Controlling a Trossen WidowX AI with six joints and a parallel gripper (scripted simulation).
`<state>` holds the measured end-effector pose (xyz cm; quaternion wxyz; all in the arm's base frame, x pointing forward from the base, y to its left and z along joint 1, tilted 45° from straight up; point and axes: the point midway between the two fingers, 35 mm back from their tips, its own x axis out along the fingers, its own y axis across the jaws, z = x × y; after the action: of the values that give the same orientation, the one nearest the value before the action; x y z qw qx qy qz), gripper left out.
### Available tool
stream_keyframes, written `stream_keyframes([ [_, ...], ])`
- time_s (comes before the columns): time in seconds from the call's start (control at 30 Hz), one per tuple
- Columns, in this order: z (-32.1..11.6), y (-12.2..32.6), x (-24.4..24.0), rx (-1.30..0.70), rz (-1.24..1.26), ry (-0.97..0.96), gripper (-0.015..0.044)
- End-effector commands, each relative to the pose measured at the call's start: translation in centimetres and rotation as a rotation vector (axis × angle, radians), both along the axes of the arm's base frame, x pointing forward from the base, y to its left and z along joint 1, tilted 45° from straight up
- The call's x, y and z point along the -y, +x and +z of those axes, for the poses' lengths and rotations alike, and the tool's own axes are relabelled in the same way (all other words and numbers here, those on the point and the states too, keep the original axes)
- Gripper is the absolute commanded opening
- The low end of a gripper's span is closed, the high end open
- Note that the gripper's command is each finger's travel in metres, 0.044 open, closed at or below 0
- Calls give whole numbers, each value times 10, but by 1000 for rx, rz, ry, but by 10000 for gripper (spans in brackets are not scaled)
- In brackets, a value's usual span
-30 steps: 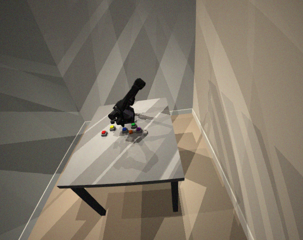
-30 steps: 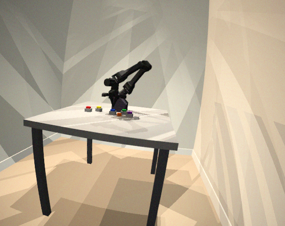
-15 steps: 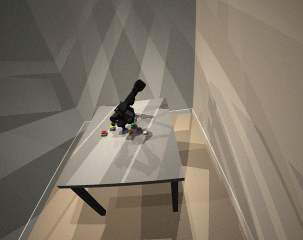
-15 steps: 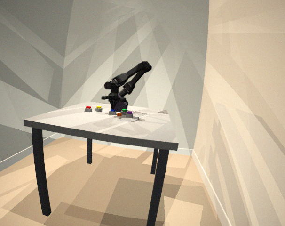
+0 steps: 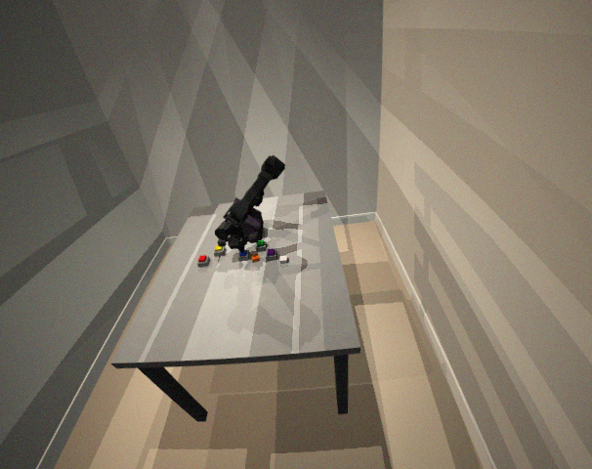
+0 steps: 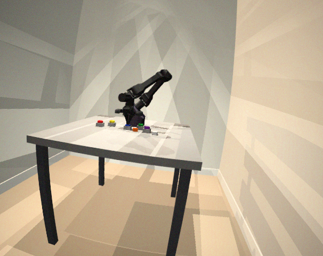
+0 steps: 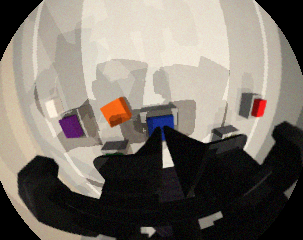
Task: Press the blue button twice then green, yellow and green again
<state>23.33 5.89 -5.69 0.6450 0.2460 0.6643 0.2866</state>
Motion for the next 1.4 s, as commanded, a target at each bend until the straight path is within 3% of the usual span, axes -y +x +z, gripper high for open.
stream_keyframes([
  [0.0, 0, -1, -1, -5, -3, 3, 20],
  [0.37, 25, 2, 24, -4, -3, 1, 20],
  [0.53, 65, 5, 64, -5, -3, -2, 20],
  [0.63, 67, 4, 66, -5, -3, -2, 20],
  [1.03, 124, -53, 11, -10, -3, 2, 20],
  [1.37, 80, -57, -32, -9, -3, 6, 20],
])
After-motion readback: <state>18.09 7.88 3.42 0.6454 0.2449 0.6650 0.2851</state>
